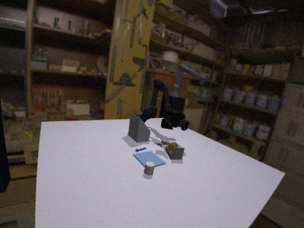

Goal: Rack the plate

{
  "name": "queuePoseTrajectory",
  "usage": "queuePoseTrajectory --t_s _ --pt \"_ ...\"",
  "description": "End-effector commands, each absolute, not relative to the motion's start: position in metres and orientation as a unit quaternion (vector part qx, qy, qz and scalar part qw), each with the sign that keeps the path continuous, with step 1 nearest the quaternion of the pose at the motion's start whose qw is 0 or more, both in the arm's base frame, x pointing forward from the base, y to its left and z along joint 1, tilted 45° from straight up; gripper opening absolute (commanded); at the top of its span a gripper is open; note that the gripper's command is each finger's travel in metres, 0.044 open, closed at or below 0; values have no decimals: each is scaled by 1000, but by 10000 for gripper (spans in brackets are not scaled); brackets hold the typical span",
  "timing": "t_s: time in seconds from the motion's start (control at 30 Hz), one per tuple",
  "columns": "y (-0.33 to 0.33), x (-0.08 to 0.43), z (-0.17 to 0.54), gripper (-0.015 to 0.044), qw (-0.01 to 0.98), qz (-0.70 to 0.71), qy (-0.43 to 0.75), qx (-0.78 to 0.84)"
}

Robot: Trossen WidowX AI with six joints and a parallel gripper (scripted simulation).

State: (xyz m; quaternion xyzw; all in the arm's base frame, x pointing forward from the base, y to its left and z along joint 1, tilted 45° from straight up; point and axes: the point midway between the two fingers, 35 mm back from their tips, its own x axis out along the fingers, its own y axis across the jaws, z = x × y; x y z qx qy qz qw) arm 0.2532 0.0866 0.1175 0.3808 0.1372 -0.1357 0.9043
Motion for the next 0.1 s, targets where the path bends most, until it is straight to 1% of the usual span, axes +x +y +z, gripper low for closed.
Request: queuePoseTrajectory --t_s 0.0,0.07 --pt "84 254 121 400 907 -134 140 375" --pt "82 257 118 400 912 -139 151 356"
